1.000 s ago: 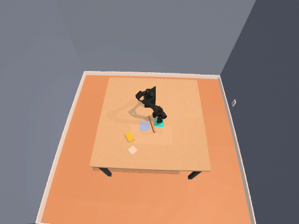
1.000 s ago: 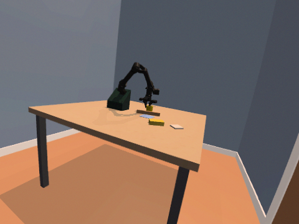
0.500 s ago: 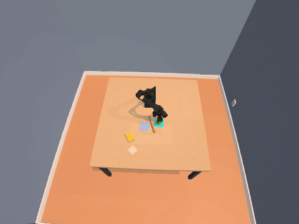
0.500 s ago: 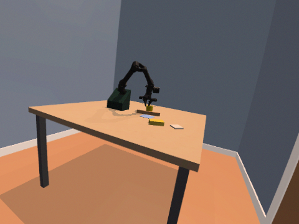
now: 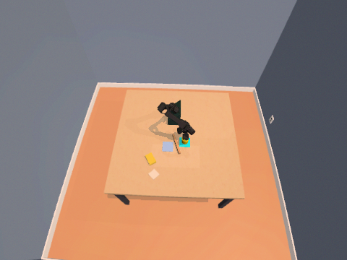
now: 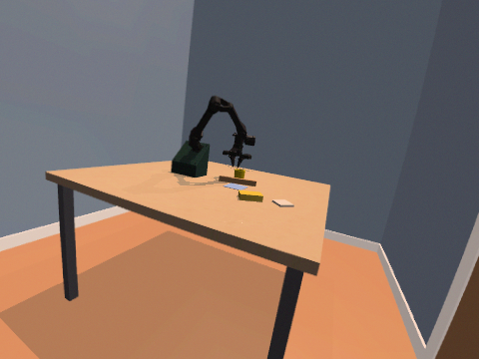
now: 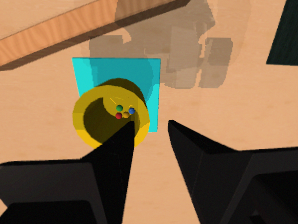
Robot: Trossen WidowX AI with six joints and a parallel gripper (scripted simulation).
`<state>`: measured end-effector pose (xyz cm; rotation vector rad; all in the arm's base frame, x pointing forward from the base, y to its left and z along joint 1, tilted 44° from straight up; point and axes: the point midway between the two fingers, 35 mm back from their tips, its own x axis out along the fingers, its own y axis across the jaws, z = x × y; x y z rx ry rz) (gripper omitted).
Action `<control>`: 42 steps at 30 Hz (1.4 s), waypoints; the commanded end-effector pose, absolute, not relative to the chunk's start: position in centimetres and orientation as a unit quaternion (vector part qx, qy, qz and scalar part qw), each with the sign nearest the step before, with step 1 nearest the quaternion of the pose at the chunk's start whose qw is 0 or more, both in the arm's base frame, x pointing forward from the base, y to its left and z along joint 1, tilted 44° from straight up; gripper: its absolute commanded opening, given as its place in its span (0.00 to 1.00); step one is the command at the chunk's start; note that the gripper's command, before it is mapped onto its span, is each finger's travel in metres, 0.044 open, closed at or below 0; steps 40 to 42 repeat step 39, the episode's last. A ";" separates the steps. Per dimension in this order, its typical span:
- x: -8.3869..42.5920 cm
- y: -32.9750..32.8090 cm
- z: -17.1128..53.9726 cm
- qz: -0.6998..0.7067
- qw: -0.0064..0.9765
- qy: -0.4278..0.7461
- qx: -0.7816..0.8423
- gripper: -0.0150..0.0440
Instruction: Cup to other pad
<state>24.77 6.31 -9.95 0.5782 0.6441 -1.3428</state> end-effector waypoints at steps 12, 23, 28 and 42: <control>24.6 6.7 -9.5 -0.601 0.698 0.288 0.261 0.81; 24.0 9.4 -6.6 -0.599 0.698 0.289 0.265 1.00; 23.3 10.9 -4.8 -0.599 0.697 0.289 0.267 1.00; 23.0 10.6 -5.0 -0.600 0.699 0.290 0.260 1.00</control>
